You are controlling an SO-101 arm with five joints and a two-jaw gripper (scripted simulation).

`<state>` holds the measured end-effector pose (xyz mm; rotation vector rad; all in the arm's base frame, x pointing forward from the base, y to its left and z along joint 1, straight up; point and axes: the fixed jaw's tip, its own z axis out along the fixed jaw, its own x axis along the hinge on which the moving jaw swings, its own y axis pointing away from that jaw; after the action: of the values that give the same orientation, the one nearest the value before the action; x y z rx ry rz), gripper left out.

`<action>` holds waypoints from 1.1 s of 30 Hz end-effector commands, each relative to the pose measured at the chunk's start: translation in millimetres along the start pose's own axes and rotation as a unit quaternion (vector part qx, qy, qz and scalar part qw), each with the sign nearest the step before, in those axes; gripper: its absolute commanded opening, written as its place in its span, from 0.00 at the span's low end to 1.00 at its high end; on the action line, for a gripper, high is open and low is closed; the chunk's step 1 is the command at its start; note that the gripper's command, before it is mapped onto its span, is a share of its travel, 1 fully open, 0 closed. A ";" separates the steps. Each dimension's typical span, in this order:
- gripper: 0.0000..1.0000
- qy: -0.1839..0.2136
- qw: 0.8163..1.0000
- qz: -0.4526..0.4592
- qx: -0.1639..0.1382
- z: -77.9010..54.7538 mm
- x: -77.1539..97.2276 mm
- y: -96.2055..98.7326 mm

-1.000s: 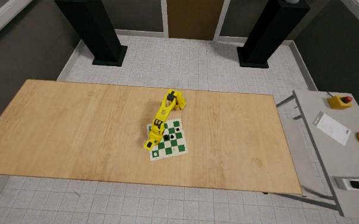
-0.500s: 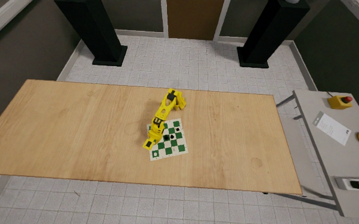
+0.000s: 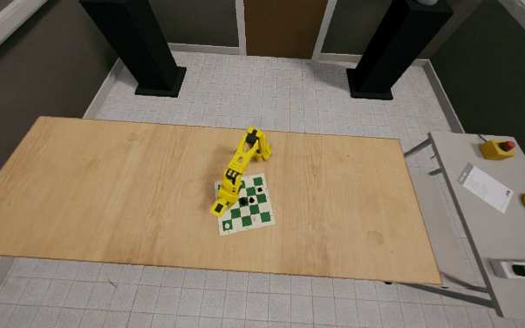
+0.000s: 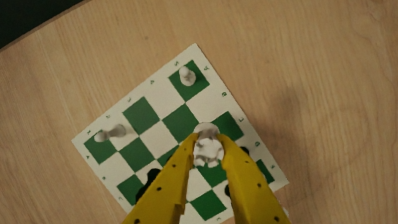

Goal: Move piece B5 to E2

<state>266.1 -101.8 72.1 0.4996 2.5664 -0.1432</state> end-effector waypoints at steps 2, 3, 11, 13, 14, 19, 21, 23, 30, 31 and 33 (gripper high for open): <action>0.00 -0.009 1.000 0.001 0.000 -7.9 7.8 -0.4; 0.00 -0.009 1.000 0.000 0.000 -10.1 11.9 0.2; 0.00 -0.007 1.000 -0.013 -0.007 -33.7 54.9 6.6; 0.00 -0.006 1.000 -0.017 -0.010 -40.3 67.0 8.3; 0.00 -0.006 1.000 -0.020 -0.011 -43.7 72.9 9.2; 0.00 -0.005 0.999 -0.028 -0.016 -53.1 89.7 11.7; 0.00 -0.004 0.999 -0.033 -0.019 -58.8 99.6 13.1; 0.00 -0.004 0.999 -0.039 -0.022 -63.6 108.2 14.4; 0.00 -0.003 0.998 -0.052 -0.029 -73.4 125.4 16.9; 0.00 -0.003 0.998 -0.053 -0.030 -73.8 126.3 17.0; 0.00 -0.003 0.998 -0.053 -0.030 -74.1 126.9 17.0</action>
<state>141.9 -34.7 70.9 0.3697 2.5859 -0.1080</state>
